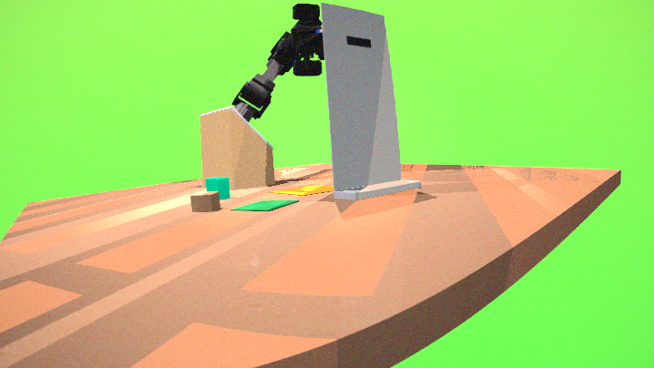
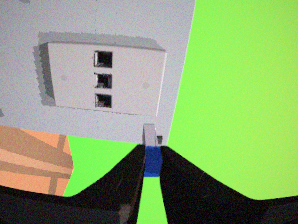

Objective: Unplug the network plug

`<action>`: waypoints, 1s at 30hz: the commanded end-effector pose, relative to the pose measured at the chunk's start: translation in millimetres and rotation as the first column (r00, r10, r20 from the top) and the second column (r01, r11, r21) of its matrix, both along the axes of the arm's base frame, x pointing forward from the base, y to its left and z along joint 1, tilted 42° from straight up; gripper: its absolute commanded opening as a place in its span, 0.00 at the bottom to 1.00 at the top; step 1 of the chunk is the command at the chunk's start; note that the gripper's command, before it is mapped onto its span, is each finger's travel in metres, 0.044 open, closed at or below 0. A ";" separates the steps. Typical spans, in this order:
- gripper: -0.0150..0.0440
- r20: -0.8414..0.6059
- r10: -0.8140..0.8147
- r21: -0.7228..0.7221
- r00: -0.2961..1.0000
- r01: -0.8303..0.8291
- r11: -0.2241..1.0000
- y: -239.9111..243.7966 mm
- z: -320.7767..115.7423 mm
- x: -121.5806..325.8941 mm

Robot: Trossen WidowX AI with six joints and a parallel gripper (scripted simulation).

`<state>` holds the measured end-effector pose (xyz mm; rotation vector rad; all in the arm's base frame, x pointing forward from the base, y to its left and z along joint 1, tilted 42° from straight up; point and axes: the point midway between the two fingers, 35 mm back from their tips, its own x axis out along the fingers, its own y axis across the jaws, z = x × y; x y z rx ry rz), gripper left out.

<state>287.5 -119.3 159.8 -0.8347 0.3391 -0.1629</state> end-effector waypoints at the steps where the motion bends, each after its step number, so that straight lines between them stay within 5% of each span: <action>1: 0.25 -0.051 0.051 0.006 0.997 -0.050 0.999 5.9 -14.7 4.5; 30: 0.25 -0.293 0.411 0.122 0.863 -0.392 0.912 61.5 -109.3 13.1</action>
